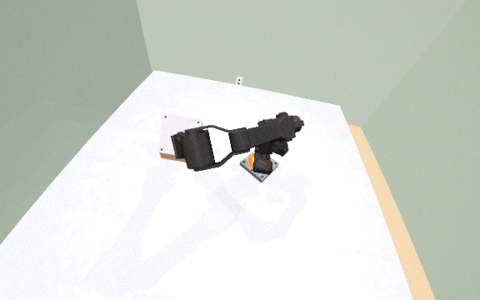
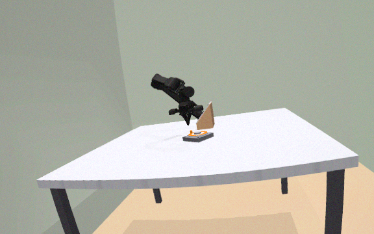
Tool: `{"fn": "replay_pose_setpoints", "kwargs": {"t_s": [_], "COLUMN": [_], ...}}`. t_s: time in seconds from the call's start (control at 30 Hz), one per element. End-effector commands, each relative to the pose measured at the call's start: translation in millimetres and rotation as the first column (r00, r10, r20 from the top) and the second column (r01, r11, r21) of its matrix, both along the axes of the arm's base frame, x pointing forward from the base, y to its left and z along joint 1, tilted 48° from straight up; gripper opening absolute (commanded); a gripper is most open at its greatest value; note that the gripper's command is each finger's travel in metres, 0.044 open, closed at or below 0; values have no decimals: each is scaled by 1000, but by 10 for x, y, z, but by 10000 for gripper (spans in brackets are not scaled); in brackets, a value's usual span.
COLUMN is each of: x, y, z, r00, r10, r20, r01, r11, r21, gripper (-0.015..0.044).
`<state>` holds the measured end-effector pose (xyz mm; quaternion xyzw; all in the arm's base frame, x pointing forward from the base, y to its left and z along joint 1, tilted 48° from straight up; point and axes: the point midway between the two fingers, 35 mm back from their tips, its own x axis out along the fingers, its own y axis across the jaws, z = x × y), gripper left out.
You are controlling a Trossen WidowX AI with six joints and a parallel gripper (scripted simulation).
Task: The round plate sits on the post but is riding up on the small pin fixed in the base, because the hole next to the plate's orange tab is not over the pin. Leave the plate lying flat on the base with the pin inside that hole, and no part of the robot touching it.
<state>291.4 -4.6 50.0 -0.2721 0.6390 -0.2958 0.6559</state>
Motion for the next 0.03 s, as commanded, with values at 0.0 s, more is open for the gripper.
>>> {"fn": "replay_pose_setpoints", "kwargs": {"t_s": [0.0], "x": [2], "y": [-2], "z": [-3], "r00": [1000], "r10": [4], "r20": [-2], "r01": [-4], "r11": [1000], "r21": [-1], "gripper": [0]}}
